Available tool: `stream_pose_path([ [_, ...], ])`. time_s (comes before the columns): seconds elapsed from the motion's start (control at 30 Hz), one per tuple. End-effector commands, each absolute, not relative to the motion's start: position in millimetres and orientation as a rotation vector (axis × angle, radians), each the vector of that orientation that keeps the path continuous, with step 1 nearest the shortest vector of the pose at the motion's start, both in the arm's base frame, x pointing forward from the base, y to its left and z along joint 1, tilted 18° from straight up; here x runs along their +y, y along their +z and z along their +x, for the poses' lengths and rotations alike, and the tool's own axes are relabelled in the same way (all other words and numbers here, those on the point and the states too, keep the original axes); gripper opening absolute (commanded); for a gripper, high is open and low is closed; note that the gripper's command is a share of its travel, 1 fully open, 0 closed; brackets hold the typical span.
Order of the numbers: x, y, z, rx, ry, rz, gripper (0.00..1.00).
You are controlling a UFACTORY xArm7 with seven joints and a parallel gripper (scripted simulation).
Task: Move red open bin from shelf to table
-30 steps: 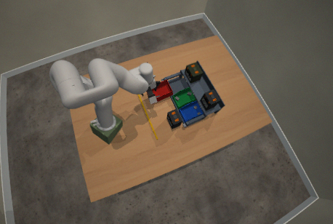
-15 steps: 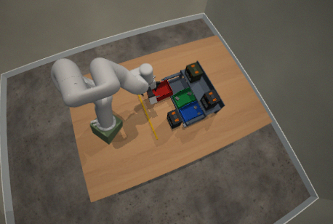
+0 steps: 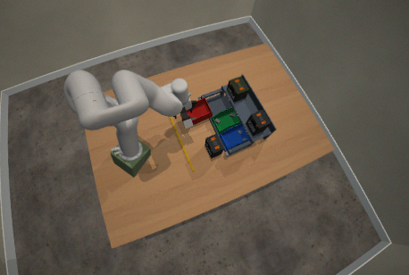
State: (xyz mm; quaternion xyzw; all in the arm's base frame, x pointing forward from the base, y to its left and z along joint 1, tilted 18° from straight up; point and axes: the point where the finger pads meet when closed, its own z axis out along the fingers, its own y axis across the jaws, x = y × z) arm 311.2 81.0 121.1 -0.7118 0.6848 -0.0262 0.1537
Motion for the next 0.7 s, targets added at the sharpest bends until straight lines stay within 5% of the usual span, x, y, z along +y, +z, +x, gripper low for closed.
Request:
stream_pose_path([
  [0.0,81.2,120.6,312.6,1.962,-0.077,-2.039,1.0],
  [0.47,81.4,119.6,312.9,1.962,-0.077,-2.039,1.0],
  [0.5,81.4,119.6,312.9,1.962,-0.077,-2.039,0.33],
  [0.67,81.4,119.6,312.9,1.962,-0.077,-2.039,0.33],
])
